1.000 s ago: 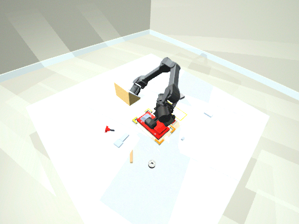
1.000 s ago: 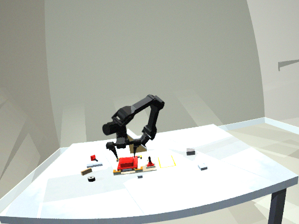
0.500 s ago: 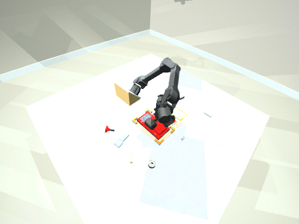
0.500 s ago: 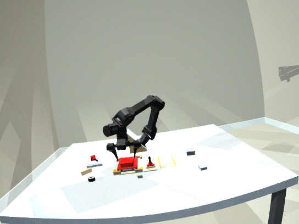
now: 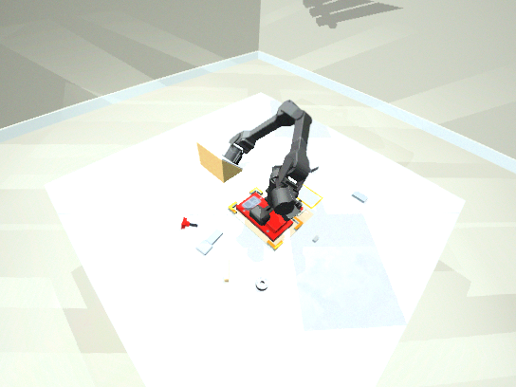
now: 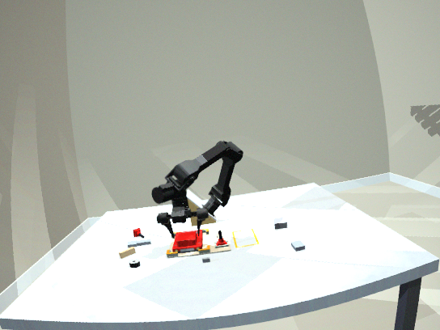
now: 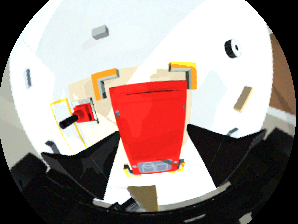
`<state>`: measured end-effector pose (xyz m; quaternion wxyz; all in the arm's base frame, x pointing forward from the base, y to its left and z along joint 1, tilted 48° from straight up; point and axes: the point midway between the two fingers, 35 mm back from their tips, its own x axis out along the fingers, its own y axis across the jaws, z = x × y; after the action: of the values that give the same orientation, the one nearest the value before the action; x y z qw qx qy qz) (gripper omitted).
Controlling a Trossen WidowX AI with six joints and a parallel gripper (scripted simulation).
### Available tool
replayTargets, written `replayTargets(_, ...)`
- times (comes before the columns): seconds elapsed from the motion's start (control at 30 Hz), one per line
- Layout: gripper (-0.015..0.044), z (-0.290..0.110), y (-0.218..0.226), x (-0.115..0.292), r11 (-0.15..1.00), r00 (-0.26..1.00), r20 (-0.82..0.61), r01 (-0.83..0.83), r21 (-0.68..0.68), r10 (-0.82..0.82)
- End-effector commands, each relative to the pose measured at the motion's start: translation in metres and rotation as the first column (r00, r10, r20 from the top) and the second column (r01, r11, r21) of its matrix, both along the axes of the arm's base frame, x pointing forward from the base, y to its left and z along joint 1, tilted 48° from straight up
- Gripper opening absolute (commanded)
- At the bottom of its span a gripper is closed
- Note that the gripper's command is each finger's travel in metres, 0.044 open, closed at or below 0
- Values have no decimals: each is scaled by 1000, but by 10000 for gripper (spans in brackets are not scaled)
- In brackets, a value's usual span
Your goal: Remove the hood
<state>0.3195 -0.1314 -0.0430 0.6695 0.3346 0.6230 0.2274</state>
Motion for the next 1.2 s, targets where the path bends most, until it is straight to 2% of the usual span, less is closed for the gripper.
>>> replayTargets(0.0,440,-2,3,0,1000,1000,-2,2,4,-2)
replayTargets(0.5,440,-7,8,1,1000,1000,-2,2,5,-2)
replayTargets(0.6,361,-5,6,1,1000,1000,0,0,0,0)
replayTargets(0.93,295,-5,6,1,1000,1000,0,0,0,0)
replayTargets(1.17,111,-3,4,1,1000,1000,0,0,0,0)
